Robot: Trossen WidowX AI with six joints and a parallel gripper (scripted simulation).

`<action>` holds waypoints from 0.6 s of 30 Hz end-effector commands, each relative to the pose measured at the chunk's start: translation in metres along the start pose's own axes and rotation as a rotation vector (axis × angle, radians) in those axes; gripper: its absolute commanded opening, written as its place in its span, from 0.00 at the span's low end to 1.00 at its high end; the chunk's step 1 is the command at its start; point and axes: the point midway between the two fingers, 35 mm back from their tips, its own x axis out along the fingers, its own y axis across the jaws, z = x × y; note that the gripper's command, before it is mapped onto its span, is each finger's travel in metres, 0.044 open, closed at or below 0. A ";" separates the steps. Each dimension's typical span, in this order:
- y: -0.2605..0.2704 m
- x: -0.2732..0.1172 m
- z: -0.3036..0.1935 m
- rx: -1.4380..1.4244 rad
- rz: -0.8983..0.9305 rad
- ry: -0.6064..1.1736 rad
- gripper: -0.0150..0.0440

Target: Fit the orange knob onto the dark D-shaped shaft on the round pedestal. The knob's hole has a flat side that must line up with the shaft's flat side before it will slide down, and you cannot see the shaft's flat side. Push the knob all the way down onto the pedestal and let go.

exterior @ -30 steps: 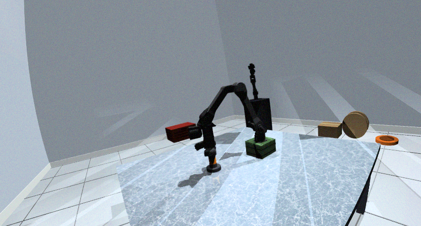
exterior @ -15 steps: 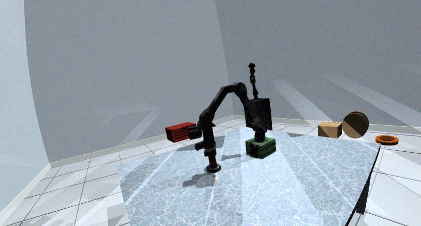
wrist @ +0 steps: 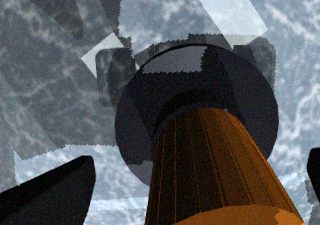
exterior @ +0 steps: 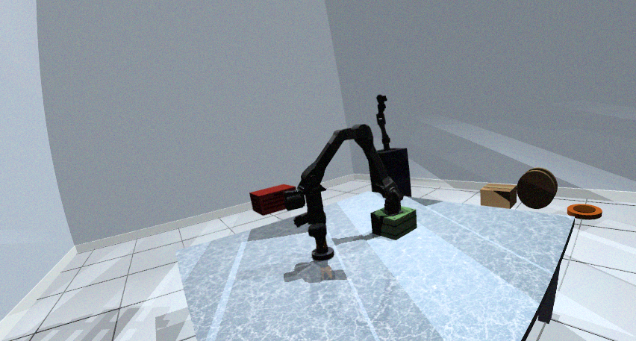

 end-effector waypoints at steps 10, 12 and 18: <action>0.000 -0.095 0.000 0.000 0.000 0.000 1.00; 0.000 -0.095 0.002 0.000 0.000 -0.001 1.00; 0.001 -0.095 0.005 0.000 0.000 -0.001 1.00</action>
